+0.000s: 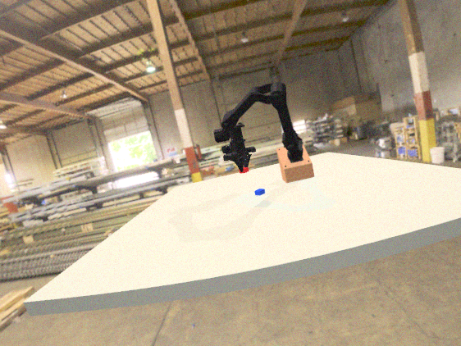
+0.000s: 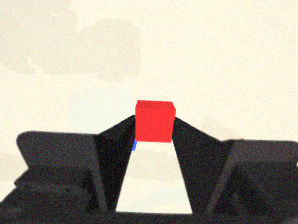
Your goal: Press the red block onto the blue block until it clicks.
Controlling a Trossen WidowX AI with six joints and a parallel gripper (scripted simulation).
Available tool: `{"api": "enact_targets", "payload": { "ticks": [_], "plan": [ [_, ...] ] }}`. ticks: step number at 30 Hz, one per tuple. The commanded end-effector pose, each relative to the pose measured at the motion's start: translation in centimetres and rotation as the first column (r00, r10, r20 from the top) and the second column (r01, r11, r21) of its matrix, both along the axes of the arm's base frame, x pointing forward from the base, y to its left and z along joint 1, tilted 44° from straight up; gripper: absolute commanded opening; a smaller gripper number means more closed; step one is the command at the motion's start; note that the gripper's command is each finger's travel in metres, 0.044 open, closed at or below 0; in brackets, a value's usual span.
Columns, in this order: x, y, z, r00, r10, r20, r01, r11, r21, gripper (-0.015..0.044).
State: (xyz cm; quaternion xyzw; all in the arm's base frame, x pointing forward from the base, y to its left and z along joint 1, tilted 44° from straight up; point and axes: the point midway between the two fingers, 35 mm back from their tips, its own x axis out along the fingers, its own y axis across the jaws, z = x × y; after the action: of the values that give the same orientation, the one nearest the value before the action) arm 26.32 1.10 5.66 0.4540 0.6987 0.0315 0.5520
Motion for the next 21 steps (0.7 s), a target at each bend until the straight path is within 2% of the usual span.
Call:
{"api": "enact_targets", "payload": {
  "ticks": [1,16,21],
  "plan": [
    [-0.8,2.0,0.7,0.999,-0.033,-0.033,0.033,0.999,0.006,0.0],
    [-4.2,8.2,2.8,0.98,-0.138,-0.142,0.144,0.989,0.026,0.0],
    [-4.6,8.7,3.0,0.977,-0.147,-0.154,0.153,0.988,0.029,0.0]
  ]
}}
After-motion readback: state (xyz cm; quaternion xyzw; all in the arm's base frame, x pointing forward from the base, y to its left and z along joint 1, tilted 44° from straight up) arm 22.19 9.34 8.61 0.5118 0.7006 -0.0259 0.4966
